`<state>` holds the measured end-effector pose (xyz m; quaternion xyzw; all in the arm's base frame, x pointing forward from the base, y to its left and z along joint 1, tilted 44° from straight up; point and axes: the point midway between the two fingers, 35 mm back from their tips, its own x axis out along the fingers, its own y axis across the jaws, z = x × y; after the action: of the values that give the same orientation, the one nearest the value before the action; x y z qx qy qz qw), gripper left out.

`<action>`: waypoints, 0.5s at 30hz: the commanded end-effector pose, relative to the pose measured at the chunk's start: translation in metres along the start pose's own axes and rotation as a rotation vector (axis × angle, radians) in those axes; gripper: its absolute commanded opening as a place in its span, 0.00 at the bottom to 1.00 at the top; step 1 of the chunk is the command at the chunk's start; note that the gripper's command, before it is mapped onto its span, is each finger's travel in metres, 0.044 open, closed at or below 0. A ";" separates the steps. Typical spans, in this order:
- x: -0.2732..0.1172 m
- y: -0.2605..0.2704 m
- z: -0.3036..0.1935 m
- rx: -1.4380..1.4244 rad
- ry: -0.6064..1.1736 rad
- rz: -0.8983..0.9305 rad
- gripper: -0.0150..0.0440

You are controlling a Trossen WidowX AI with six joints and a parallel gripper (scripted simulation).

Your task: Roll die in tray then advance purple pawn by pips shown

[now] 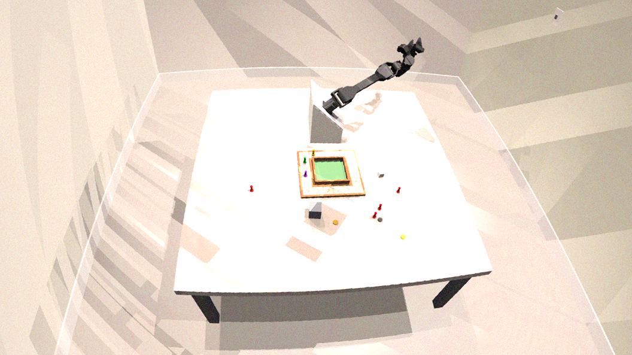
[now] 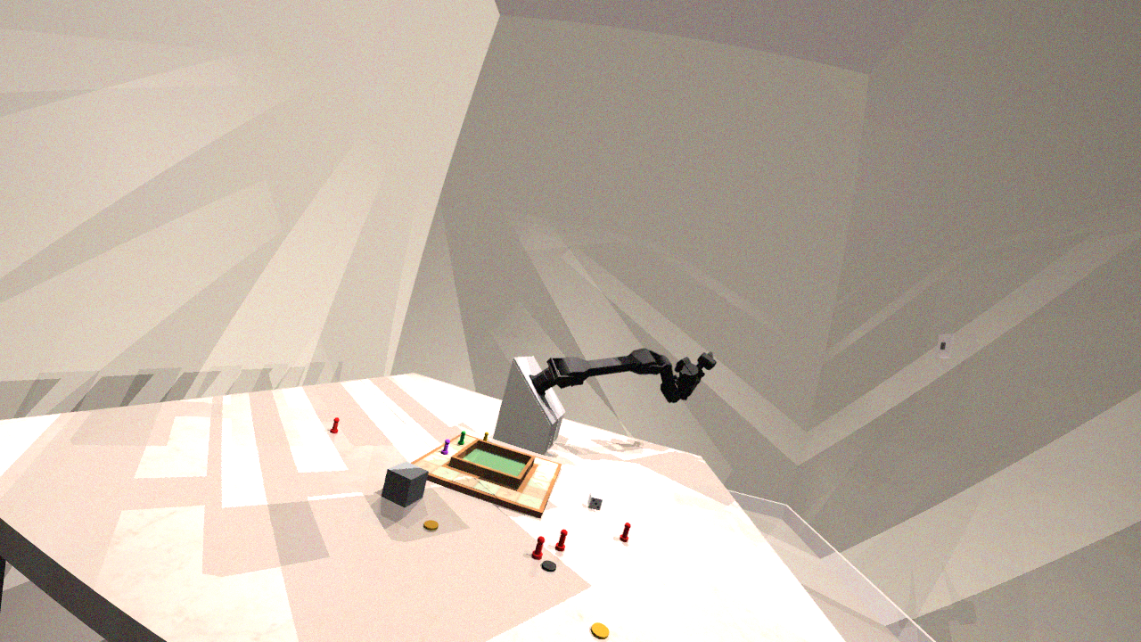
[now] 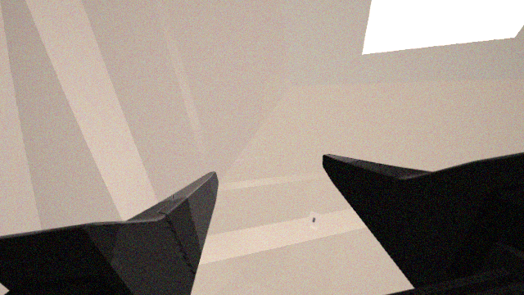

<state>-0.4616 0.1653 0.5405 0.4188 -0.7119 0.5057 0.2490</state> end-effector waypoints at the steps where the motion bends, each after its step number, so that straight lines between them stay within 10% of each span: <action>1: -0.001 0.000 -0.001 0.001 0.002 0.003 0.89; 5: -0.015 0.000 -0.027 0.035 0.048 0.065 0.72; 15: -0.096 -0.011 -0.129 0.183 0.310 0.287 0.72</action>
<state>-0.4323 0.2825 0.5222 0.2920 -0.6881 0.6194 0.2400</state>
